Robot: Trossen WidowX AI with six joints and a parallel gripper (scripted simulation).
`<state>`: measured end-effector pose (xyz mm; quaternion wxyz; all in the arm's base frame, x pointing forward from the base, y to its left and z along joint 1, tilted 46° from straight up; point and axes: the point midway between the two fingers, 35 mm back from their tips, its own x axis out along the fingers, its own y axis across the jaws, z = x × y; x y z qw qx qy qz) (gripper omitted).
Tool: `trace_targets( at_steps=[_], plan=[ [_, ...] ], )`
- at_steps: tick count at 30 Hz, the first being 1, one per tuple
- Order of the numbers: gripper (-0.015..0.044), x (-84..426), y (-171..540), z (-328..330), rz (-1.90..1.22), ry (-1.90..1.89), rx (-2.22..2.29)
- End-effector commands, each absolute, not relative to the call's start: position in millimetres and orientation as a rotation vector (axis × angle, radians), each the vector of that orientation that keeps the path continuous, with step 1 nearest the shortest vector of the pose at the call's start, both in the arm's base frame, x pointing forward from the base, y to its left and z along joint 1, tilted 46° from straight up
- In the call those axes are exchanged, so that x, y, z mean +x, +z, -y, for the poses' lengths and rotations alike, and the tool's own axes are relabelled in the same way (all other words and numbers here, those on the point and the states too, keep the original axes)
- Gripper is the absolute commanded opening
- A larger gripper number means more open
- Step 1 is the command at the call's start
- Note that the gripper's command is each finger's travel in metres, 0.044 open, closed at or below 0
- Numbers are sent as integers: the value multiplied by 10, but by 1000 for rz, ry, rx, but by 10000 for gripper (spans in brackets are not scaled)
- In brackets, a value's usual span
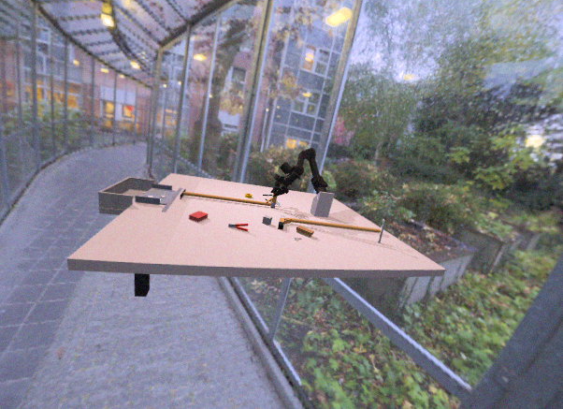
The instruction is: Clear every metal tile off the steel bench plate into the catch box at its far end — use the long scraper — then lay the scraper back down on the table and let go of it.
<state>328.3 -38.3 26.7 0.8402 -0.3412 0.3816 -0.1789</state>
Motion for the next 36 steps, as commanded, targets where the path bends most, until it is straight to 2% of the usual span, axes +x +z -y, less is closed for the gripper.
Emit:
trace_targets(
  at_steps=[1,11,17,19,36],
  plan=[
    [361,3282,275,377,-805,-379,-719],
    [99,3282,275,377,-805,-379,-719],
    [59,3282,275,377,-805,-379,-719],
    [6,3282,275,376,-805,-379,-719],
    [0,3280,199,272,-809,-372,-720]
  ],
)
